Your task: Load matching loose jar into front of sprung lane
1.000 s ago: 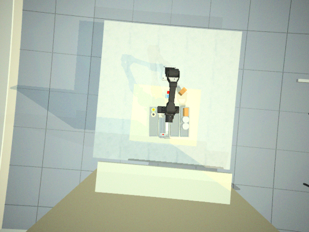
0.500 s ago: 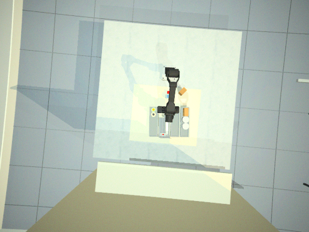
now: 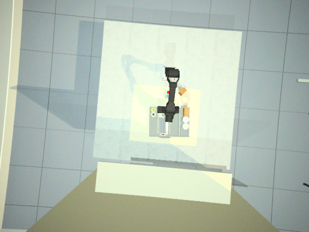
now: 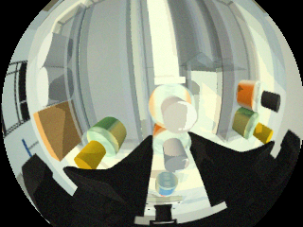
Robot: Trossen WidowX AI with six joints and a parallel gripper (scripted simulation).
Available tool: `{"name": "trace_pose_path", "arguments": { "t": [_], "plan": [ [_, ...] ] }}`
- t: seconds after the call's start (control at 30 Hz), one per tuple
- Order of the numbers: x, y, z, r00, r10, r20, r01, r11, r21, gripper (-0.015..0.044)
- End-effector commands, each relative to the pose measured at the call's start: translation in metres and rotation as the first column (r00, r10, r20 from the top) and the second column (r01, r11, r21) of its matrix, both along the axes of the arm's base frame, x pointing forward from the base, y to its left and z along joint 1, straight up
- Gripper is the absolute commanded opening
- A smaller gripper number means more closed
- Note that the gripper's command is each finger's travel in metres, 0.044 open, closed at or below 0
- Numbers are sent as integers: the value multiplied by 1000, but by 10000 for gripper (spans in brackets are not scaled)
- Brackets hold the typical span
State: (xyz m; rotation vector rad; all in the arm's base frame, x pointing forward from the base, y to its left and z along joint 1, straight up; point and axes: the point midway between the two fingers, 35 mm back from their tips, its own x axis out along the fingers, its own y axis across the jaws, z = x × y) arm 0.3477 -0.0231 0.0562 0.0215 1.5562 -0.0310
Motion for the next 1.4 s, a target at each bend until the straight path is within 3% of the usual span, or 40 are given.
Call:
{"name": "trace_pose_path", "arguments": {
  "t": [0.0,1.37],
  "plan": [
    [3,0,0,1000,-4,15,4,1000,-1,0],
    [-4,0,0,1000,-4,15,4,1000,-1,0]
  ]
}}
